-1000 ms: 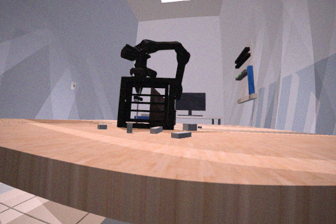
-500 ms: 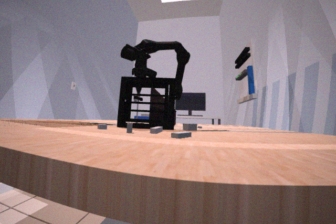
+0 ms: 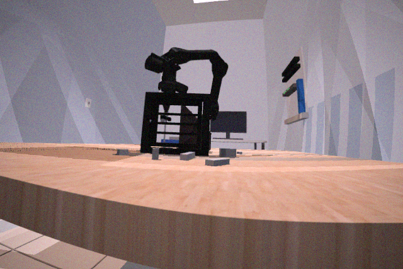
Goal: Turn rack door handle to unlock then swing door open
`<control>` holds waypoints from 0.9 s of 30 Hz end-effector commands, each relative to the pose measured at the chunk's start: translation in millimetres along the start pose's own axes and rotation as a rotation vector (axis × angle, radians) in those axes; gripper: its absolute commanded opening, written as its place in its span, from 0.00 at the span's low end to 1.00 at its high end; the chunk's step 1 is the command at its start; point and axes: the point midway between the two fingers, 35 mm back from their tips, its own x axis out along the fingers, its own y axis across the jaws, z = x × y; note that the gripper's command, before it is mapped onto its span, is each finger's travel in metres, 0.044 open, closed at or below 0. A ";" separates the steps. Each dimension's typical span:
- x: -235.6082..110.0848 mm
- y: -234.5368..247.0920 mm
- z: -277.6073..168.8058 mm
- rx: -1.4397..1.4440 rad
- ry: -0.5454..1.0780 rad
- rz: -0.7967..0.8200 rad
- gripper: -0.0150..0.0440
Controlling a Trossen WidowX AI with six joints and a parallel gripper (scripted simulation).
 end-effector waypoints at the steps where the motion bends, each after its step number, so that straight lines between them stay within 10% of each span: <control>1: -0.4 1.1 1.0 0.030 0.001 0.001 0.28; 27: -0.2 33.0 24.3 0.590 0.000 0.002 0.28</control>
